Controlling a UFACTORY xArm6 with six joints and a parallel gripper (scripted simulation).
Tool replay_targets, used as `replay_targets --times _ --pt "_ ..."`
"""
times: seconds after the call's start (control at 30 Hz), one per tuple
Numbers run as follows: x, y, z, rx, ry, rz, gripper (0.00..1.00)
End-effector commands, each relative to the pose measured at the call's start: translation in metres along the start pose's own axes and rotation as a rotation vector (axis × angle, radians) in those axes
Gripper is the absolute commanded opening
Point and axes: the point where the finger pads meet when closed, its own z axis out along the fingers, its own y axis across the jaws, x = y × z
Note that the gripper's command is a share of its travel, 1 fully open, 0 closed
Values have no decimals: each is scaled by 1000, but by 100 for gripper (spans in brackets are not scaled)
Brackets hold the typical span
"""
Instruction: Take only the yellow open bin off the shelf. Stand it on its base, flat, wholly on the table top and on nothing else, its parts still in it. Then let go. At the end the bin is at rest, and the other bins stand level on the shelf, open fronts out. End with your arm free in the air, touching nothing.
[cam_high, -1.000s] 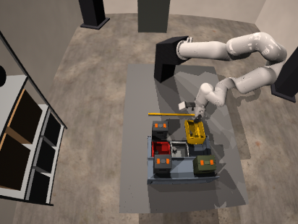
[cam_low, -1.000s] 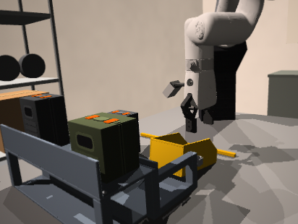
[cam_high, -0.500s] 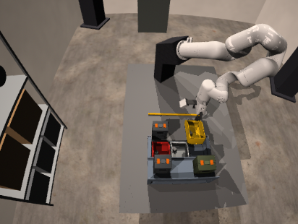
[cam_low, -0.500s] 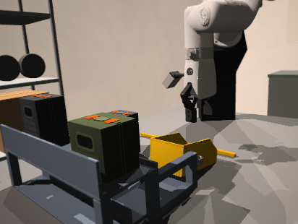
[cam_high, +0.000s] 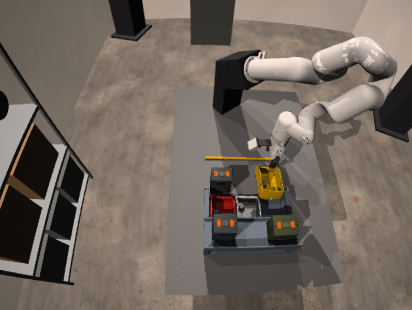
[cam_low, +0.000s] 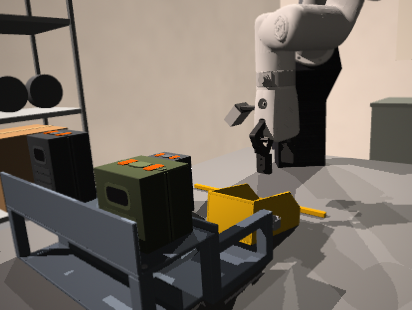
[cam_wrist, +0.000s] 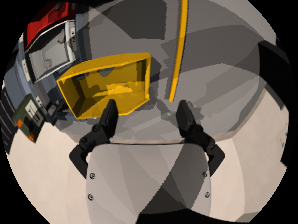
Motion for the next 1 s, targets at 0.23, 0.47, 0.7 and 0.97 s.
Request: replay_targets --times 0.23,0.47,0.7,0.97 --pt "0 0 5 1 0 0 100" --pt "0 0 5 1 0 0 100" --pt "0 0 8 0 0 0 100" --pt "0 0 8 0 0 0 100"
